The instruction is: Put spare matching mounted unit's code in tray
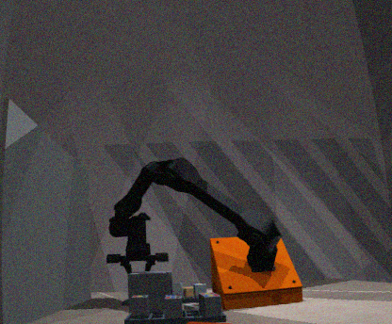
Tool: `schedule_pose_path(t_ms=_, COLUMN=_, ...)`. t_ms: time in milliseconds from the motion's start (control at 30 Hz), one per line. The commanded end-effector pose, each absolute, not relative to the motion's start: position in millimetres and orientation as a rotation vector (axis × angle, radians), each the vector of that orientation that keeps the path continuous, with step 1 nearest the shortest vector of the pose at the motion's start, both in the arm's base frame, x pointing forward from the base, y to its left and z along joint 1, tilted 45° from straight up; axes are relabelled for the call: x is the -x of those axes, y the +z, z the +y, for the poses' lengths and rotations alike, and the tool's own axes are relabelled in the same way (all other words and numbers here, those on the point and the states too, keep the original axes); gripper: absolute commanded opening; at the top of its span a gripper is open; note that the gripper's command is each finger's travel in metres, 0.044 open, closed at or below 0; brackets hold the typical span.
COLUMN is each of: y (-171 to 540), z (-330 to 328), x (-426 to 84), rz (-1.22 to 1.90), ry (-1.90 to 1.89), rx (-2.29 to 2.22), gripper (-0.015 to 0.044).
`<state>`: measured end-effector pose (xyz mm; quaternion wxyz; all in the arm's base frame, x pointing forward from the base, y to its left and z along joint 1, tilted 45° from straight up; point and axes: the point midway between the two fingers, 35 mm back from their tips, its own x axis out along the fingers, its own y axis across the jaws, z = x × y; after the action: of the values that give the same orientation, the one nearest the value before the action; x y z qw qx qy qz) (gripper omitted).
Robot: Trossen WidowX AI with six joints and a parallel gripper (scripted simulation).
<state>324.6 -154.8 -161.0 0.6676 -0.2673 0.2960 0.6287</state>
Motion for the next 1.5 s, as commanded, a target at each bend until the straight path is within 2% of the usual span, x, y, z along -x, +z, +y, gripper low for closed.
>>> schedule_pose_path(t_ms=0, y=-163.2, z=-151.5, x=-323.5, rz=0.667, ry=1.416, rx=0.594, gripper=0.0000)
schedule_pose_path(t_ms=1067, y=-180.2, z=-130.8, x=-319.9, rz=0.664, ry=1.418, rx=0.592, gripper=0.0000)
schedule_pose_path(t_ms=1467, y=-178.8, z=-133.4, x=-321.1, rz=0.664, ry=1.420, rx=0.601, gripper=0.0315)
